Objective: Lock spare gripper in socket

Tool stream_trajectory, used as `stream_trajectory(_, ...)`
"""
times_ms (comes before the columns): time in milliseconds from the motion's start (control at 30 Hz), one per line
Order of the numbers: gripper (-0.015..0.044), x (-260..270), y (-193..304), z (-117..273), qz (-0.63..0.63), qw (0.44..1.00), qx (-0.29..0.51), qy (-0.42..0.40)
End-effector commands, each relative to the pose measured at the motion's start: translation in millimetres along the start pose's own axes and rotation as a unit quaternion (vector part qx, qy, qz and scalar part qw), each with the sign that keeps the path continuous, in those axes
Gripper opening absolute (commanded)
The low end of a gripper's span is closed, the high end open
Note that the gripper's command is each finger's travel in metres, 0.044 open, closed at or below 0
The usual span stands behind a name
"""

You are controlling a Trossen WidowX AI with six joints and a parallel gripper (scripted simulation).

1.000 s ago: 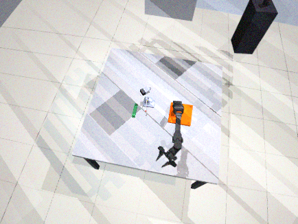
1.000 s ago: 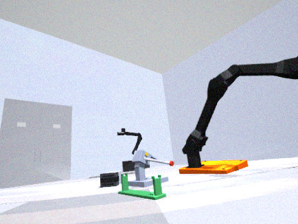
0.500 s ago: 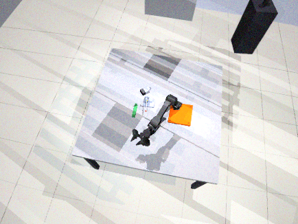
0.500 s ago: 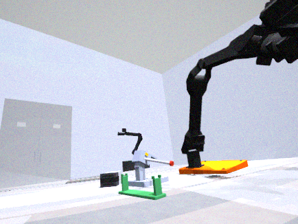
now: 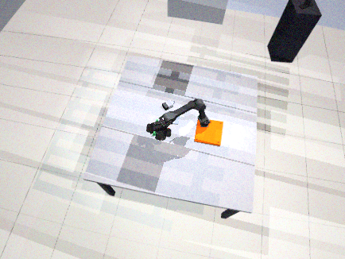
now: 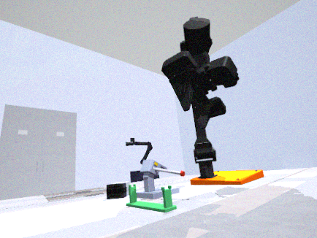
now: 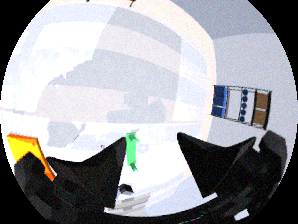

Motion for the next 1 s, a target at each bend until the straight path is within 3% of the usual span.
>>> stream_trajectory(0,0.0300,29.0,41.7,6.8,0.005,0.997,0.005,-0.074)
stream_trajectory(267,0.0300,96.4,112.1,45.9,-0.023,0.976,-0.021,-0.214)
stream_trajectory(500,0.0300,101.4,115.6,49.4,-0.027,0.974,-0.025,-0.223)
stream_trajectory(800,0.0300,124.9,110.9,-14.6,-0.026,0.974,-0.026,-0.222)
stream_trajectory(967,0.0300,126.5,110.6,-18.1,-0.026,0.974,-0.026,-0.222)
Point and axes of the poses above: the point midway between the two fingers, 35 mm back from their tips, its own z axis back along the fingers, its own x axis across the jaws, y = z × x, the point moved 2 cm from there along z, back along the fingers, and after that the axes turned 12 degrees about z, right-handed, at the moved point
